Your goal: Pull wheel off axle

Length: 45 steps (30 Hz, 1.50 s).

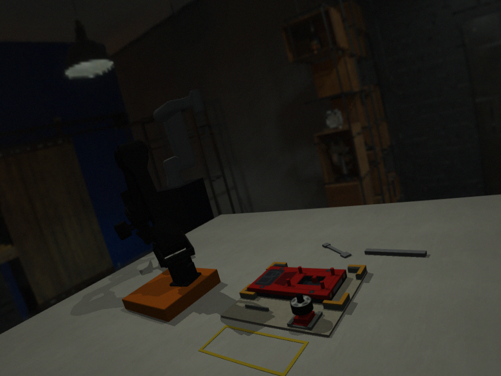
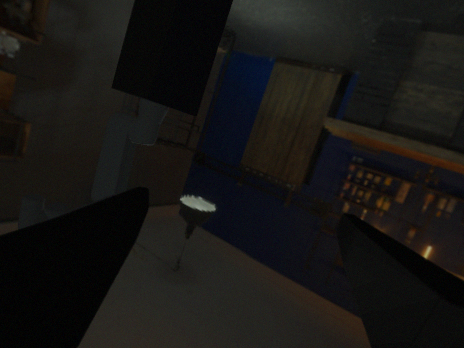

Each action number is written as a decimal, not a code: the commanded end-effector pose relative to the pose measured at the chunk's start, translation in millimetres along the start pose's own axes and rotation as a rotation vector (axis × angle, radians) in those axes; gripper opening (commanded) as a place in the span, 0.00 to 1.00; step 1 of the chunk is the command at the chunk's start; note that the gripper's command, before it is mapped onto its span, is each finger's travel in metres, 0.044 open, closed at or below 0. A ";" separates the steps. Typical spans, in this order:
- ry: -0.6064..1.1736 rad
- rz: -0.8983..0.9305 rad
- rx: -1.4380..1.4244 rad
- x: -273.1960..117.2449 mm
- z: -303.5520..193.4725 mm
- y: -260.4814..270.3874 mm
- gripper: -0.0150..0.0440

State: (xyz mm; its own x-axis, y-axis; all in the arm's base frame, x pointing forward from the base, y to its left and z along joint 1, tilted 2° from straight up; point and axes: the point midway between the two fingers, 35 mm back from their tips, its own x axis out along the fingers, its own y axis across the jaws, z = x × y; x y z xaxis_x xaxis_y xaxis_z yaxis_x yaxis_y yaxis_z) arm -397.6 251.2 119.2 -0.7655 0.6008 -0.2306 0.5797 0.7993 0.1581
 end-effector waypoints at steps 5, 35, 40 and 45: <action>-0.063 0.092 0.002 1.5 17.4 39.1 0.76; -0.596 0.666 -0.077 -118.0 118.8 347.4 0.76; -0.682 0.703 -0.068 -147.5 133.8 375.6 0.76; -0.801 0.743 -0.070 -192.5 152.4 408.6 0.76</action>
State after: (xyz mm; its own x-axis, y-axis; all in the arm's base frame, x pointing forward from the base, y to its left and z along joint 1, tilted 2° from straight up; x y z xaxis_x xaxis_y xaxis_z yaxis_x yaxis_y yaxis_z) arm -0.2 460.9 82.4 0.1376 0.7965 -0.5887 0.7946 0.2661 0.5457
